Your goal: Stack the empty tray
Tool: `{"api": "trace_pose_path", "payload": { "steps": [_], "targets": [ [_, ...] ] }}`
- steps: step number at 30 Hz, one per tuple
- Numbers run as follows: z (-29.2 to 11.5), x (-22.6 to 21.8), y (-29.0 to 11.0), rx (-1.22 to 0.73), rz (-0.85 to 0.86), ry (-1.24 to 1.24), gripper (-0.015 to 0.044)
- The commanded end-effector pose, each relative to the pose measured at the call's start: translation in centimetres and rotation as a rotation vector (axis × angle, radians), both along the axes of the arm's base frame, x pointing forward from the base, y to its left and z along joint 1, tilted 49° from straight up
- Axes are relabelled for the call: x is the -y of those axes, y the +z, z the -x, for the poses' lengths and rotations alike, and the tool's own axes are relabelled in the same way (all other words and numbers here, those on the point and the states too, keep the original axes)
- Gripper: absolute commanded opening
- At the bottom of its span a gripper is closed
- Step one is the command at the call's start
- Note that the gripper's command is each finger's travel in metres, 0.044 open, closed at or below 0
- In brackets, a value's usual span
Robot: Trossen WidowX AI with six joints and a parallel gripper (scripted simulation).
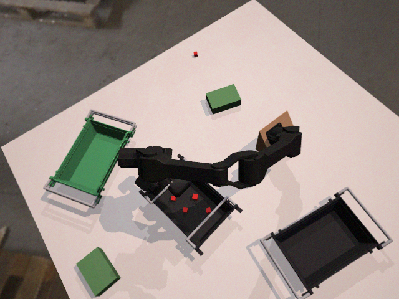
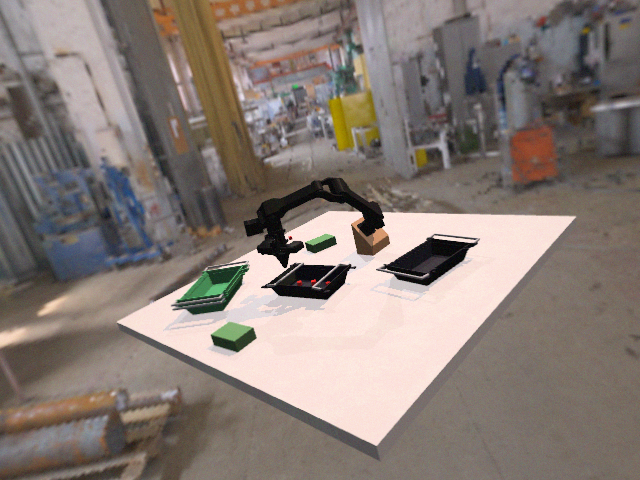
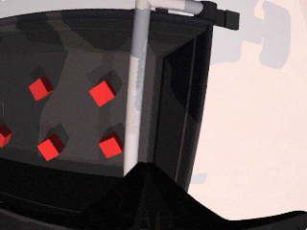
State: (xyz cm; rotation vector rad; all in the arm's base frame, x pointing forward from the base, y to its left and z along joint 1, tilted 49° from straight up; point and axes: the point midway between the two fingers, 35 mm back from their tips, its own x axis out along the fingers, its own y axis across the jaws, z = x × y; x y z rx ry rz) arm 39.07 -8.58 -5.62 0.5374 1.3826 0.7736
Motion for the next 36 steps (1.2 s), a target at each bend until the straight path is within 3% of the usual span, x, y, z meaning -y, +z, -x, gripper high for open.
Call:
{"api": "trace_pose_path", "payload": {
  "steps": [1,20,31,33,36],
  "targets": [
    [0.0,0.0,0.0,0.0,0.0,0.0,0.0],
    [0.0,0.0,0.0,0.0,0.0,0.0,0.0],
    [0.2,2.1,1.9,0.0,0.0,0.0,0.0289],
    [0.1,-0.2,1.6,0.026,-0.004,0.037,0.0341],
    [-0.1,-2.8,5.6,0.189,0.019,0.186,0.042]
  ]
}}
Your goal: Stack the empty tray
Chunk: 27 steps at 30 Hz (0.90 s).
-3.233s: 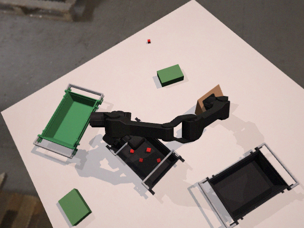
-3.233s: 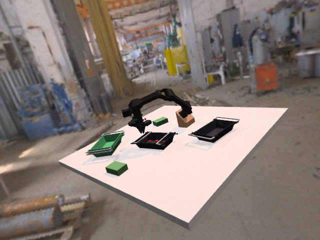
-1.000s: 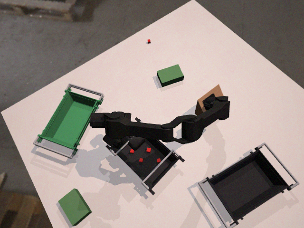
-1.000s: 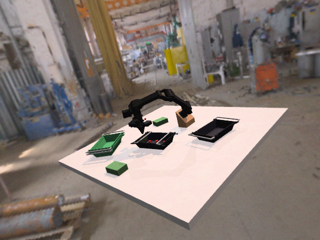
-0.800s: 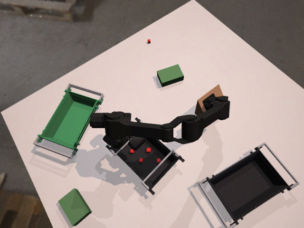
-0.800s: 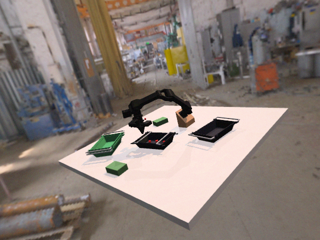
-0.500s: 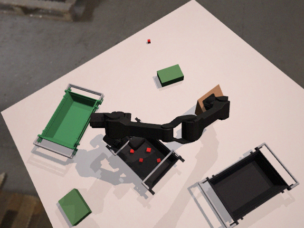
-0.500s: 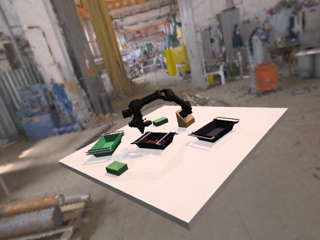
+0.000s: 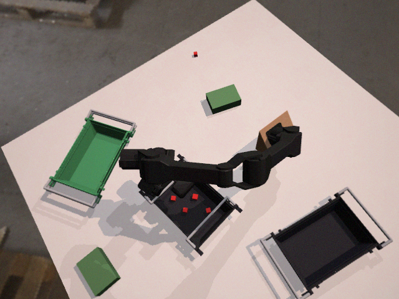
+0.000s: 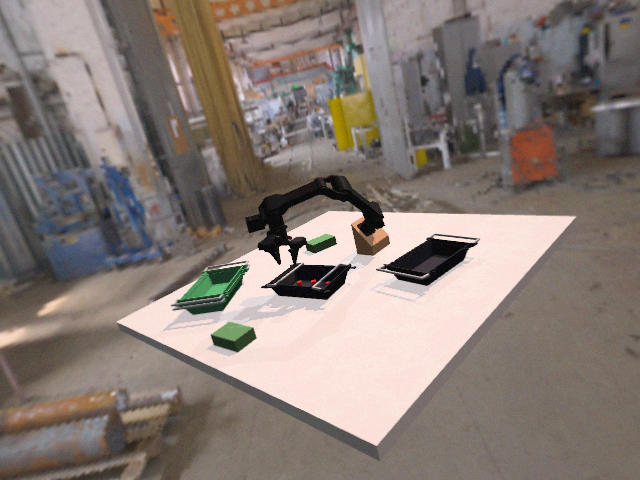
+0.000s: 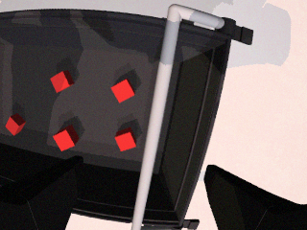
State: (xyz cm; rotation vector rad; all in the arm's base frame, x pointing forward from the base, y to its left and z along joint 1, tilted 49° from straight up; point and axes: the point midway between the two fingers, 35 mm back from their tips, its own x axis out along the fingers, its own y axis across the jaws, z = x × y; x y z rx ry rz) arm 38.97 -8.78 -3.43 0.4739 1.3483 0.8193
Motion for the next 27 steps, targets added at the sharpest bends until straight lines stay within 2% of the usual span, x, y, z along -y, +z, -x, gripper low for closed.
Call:
{"api": "trace_pose_path", "payload": {
  "steps": [1,6,12,20,27],
  "targets": [
    [-0.2,-3.9,4.8,0.188,0.022,0.189,0.044],
    [1.1,-8.4,10.7,0.449,0.048,0.433,0.044],
    [4.9,-13.9,17.2,0.791,0.066,0.752,0.044],
    [12.9,-19.7,23.2,1.257,0.065,1.171,0.044],
    [21.1,-22.6,25.7,1.683,0.045,1.518,0.044]
  ]
}}
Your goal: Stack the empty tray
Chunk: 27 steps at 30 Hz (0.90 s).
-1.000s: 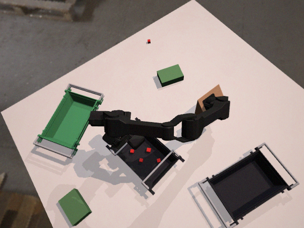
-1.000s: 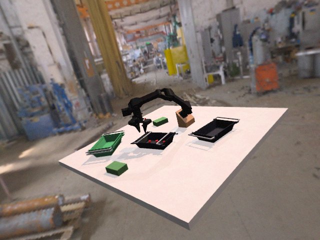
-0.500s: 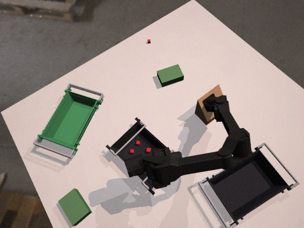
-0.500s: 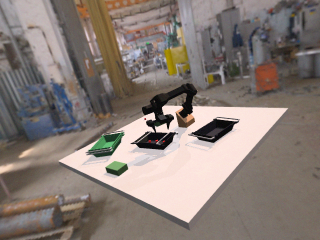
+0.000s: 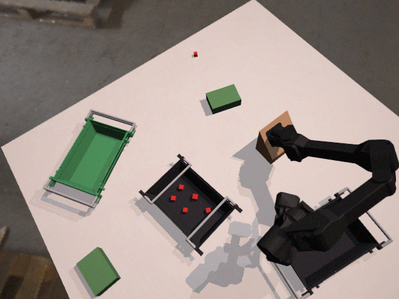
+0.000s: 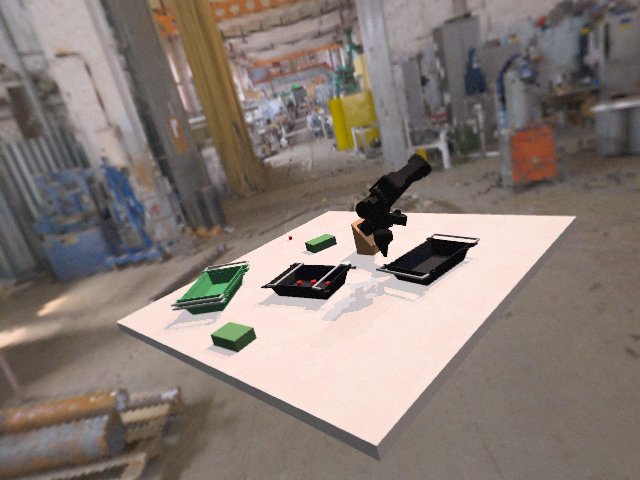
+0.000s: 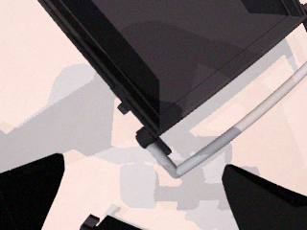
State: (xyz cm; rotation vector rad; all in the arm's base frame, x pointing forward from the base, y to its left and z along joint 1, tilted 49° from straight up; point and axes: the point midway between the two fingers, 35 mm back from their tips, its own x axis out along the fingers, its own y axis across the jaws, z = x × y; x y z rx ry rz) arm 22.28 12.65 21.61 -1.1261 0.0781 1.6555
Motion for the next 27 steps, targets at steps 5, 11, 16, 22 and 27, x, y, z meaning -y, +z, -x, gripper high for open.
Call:
{"api": "trace_pose_path", "payload": {
  "steps": [5,11,16,22,27],
  "targets": [
    [10.2,-2.0,0.9,0.472,-0.045,0.457,0.044],
    [11.8,-2.1,0.7,0.557,-0.055,0.533,0.044],
    [11.8,-2.1,0.7,0.557,-0.055,0.533,0.044],
    [11.6,-2.5,0.1,0.555,-0.049,0.539,0.044],
    [11.4,-3.2,-0.7,0.553,-0.041,0.545,0.044]
  ]
}}
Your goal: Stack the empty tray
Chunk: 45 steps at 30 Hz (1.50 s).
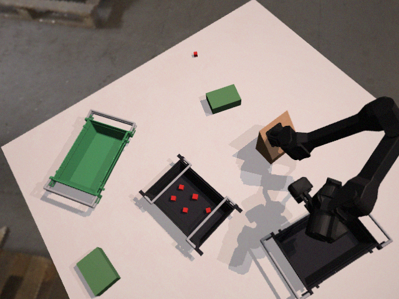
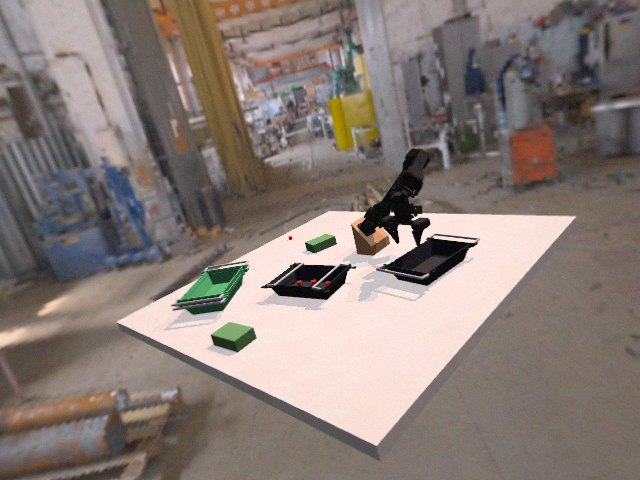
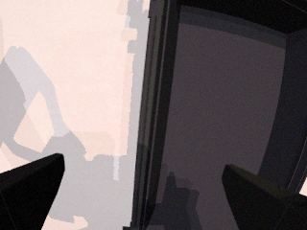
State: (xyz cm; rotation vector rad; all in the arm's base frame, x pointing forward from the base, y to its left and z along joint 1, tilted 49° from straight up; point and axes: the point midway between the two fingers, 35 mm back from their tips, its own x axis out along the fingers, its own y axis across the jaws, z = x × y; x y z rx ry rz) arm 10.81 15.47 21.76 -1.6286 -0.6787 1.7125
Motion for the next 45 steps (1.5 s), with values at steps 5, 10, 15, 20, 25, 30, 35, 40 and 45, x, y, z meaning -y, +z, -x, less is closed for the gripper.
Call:
{"api": "trace_pose_path", "payload": {
  "steps": [5,10,15,20,25,30,35,40,45],
  "targets": [
    [-0.2,-1.2,-1.7,-0.007,0.019,0.002,0.044],
    [-0.3,-2.1,-2.4,-0.006,0.022,0.003,0.044],
    [-0.3,-2.9,-3.2,-0.005,0.021,0.002,0.044],
    [-0.2,-3.9,-3.8,-0.005,0.016,0.001,0.044],
    [0.0,-4.8,-4.4,-0.006,0.008,-0.001,0.044],
    [0.3,-5.6,-4.9,-0.008,-0.002,-0.004,0.044],
    [0.3,-5.6,-5.0,-0.009,-0.002,-0.004,0.044],
    [0.3,-5.6,-5.0,-0.009,-0.002,-0.004,0.044],
    [0.3,-5.6,-5.0,-0.009,-0.002,-0.004,0.0396]
  ]
}}
